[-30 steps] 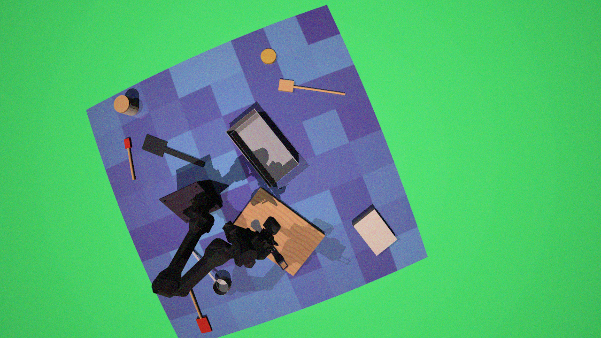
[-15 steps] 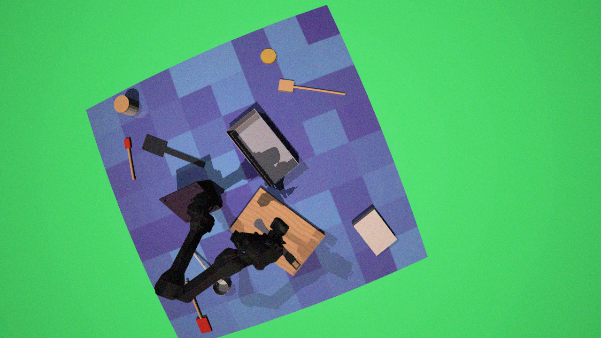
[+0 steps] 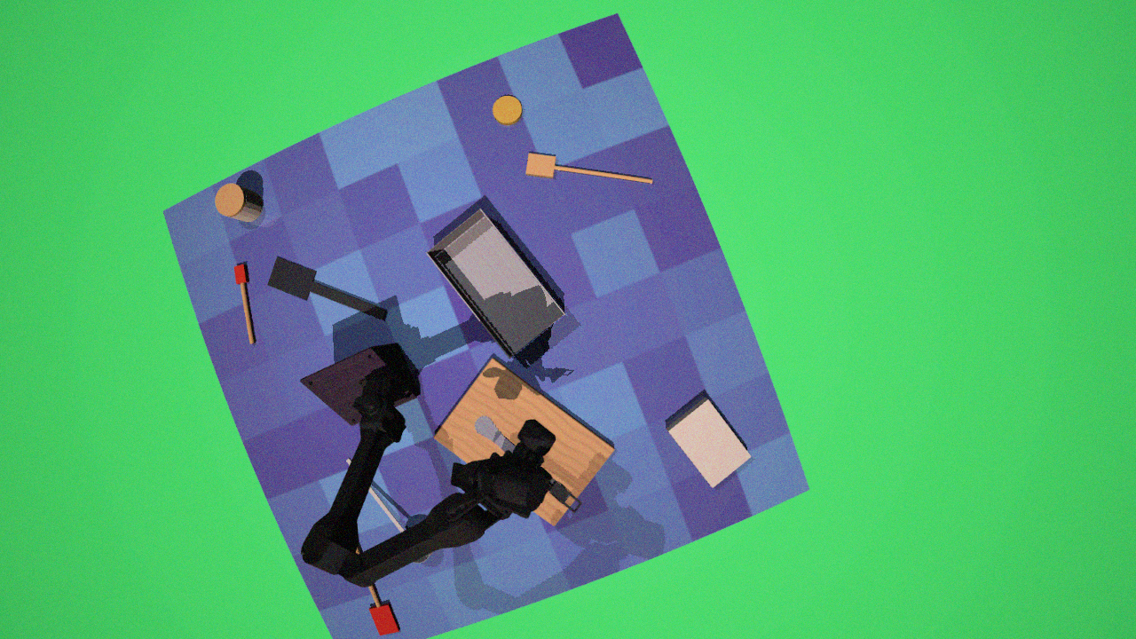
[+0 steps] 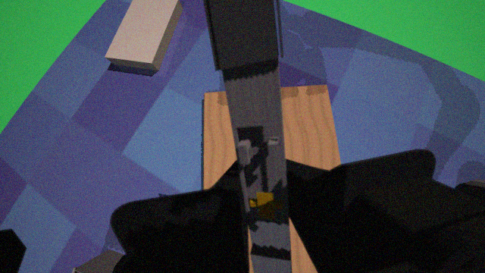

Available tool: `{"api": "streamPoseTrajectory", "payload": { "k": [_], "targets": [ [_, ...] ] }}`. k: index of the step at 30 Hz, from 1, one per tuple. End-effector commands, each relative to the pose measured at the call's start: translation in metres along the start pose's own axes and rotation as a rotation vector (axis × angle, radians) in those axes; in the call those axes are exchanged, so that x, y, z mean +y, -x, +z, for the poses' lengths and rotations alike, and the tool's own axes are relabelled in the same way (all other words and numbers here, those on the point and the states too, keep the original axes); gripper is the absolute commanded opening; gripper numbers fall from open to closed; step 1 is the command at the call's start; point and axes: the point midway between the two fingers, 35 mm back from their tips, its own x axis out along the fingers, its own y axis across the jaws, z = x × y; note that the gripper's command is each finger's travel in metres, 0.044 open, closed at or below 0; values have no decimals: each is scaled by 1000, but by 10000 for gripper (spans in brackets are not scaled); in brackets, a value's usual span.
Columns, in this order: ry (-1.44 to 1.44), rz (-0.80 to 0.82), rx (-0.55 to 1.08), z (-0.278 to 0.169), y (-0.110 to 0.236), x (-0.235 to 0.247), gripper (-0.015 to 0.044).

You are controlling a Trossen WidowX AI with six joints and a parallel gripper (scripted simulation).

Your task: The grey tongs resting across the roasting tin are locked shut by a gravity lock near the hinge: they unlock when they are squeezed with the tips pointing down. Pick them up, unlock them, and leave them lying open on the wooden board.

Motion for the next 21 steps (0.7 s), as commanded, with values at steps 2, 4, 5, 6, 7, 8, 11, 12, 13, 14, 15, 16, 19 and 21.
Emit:
{"api": "streamPoseTrajectory", "payload": {
  "k": [2, 4, 5, 6, 7, 8, 11, 12, 13, 14, 15, 16, 19, 21],
  "targets": [
    [-19, 3, 78, 0, -1, -2, -150],
    [-25, 0, 115, 0, -2, -3, -150],
    [-28, -1, 134, -1, -2, -4, -150],
    [-32, -3, 153, -1, -2, -5, -150],
    [-35, -6, 172, -2, -2, -6, -150],
    [-39, -8, 191, -2, -2, -7, -150],
    [-52, -19, 250, -4, -2, -10, -150],
    [-56, -23, 270, -5, -1, -12, -150],
    [-61, -28, 290, -5, -1, -13, -150],
    [-66, -33, 310, -6, 0, -14, -150],
    [-71, -38, 330, -7, 0, -16, -150],
    [-77, -44, 351, -7, 1, -17, -150],
    [-94, -63, 413, -10, 3, -22, -150],
    [-106, -78, 454, -11, 5, -25, -150]
  ]
}}
